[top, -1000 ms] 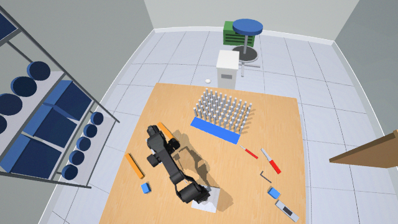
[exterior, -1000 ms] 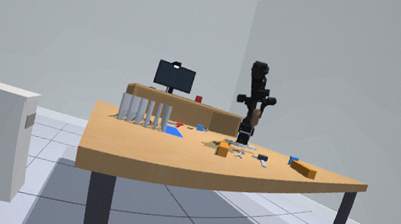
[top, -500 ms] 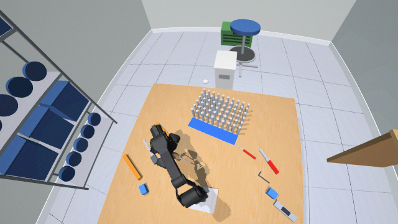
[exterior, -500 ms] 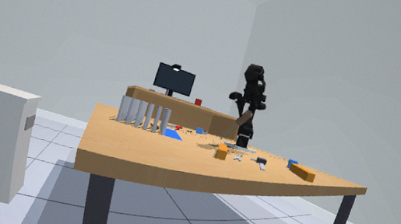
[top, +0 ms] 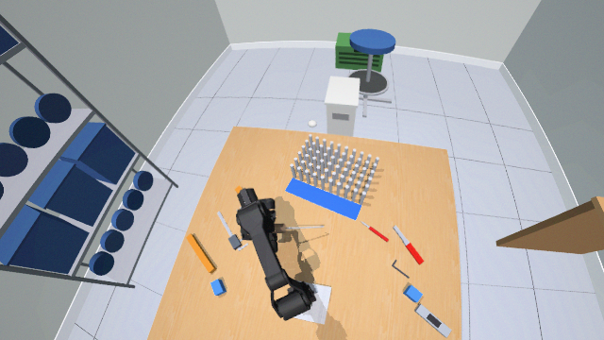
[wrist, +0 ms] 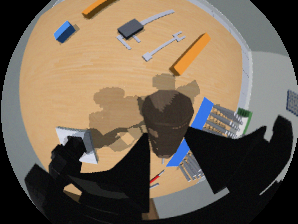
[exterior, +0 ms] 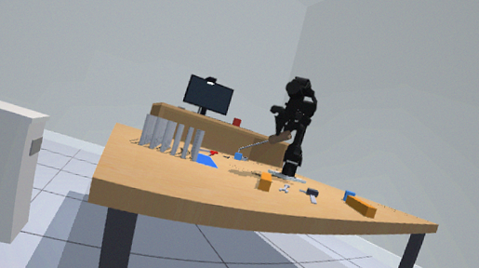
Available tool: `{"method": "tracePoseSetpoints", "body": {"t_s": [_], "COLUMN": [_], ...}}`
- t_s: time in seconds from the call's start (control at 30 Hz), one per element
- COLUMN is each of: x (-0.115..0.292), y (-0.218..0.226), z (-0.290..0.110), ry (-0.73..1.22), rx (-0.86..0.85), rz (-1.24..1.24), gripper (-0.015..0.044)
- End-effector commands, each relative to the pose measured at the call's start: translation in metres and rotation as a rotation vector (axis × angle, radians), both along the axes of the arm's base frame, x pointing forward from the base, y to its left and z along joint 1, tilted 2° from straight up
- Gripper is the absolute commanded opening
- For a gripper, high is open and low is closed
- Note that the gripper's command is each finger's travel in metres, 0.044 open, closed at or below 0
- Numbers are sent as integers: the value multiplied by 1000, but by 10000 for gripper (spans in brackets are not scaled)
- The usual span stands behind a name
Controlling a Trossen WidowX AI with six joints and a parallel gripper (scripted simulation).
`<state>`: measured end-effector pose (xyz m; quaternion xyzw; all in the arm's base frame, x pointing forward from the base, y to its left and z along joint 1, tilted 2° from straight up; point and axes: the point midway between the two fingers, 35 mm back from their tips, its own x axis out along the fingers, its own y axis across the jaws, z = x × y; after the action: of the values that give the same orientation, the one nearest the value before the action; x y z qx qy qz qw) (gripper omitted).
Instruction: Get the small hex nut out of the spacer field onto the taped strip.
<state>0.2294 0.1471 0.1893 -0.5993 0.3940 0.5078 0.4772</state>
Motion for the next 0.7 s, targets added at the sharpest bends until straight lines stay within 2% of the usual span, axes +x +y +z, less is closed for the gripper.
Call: {"method": "tracePoseSetpoints", "body": {"t_s": [0.0, 0.67], "x": [5, 21], "y": [-14, -74], "z": [2, 10], "ry": [-38, -90], "rx": [-59, -394], "rz": [107, 627], "gripper": [0, 0]}}
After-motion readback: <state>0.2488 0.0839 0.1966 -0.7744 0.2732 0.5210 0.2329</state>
